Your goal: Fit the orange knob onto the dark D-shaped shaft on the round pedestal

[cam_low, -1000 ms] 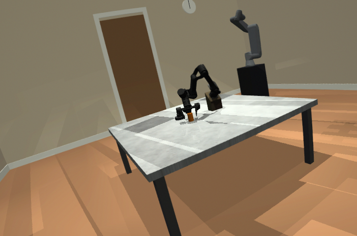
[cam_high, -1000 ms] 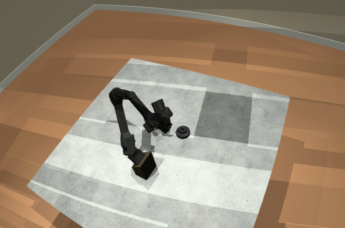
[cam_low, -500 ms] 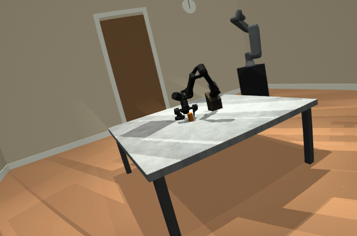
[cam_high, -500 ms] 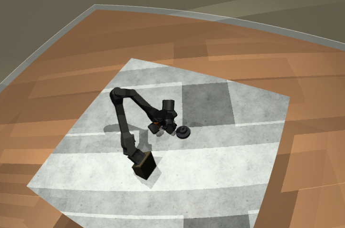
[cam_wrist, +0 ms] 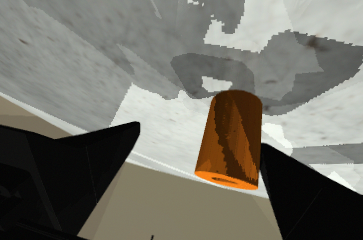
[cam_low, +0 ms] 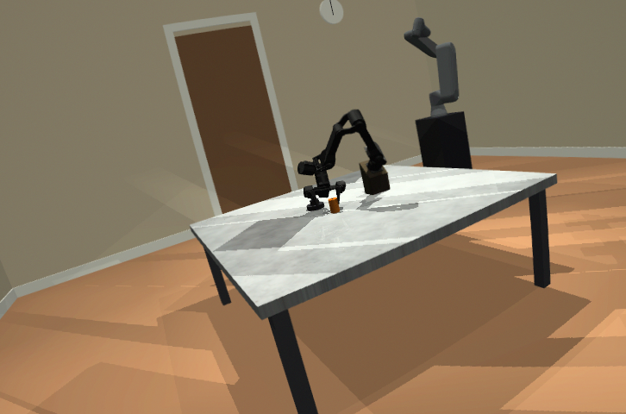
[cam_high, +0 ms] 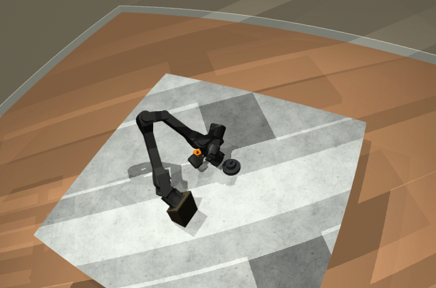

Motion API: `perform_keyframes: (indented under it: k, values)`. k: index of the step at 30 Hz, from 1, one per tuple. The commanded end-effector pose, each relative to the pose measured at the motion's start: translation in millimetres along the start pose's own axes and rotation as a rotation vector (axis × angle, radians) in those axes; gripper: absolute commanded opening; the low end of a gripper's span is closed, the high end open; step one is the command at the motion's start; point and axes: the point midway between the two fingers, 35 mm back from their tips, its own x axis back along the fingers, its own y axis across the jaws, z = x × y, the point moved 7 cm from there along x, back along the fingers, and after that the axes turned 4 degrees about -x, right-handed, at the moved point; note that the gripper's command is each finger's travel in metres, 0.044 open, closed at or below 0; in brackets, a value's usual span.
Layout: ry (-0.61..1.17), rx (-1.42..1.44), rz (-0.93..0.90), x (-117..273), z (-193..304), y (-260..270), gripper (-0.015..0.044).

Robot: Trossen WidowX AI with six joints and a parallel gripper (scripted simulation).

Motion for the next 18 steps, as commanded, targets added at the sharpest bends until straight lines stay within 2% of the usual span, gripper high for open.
perform_keyframes:
  k: [1, 18]
  values:
    - [0.003, 0.023, 0.006, 18, 5, 3, 0.044]
    - [0.015, 0.062, 0.006, 29, 24, 0, 0.044]
